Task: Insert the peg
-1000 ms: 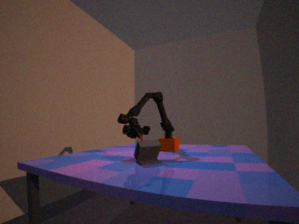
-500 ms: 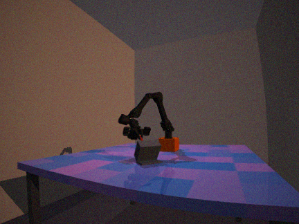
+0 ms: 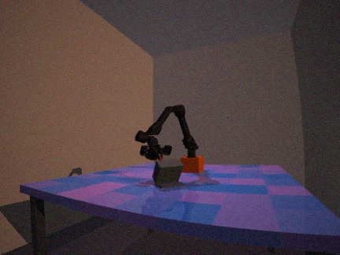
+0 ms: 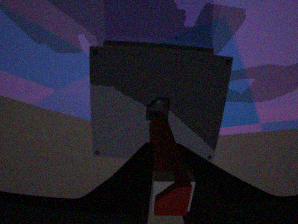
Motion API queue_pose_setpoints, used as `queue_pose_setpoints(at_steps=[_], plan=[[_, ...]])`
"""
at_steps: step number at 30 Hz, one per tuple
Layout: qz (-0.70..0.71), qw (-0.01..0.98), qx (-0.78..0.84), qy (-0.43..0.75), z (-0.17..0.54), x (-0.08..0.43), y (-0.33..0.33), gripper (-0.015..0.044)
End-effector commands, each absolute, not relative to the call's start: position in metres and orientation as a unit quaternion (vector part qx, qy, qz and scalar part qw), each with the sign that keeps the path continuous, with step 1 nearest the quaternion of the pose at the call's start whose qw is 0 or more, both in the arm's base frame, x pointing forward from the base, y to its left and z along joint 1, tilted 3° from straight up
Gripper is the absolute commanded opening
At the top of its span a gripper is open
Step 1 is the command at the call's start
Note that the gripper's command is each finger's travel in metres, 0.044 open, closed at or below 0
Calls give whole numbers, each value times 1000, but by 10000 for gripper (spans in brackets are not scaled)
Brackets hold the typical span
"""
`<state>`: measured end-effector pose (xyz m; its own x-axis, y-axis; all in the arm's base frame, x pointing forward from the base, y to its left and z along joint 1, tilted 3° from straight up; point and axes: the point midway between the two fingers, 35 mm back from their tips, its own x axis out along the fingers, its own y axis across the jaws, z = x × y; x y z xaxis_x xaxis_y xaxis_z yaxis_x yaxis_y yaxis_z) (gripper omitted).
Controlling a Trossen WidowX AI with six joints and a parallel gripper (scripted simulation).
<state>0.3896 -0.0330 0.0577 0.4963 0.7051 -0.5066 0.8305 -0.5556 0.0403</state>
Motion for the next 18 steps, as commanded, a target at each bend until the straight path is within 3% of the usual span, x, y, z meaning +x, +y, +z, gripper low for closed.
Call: queue_pose_setpoints(at_steps=[1,18], plan=[[-225,135,853,451,53,391,-29,0],[-225,135,853,451,43,399,-17,0]])
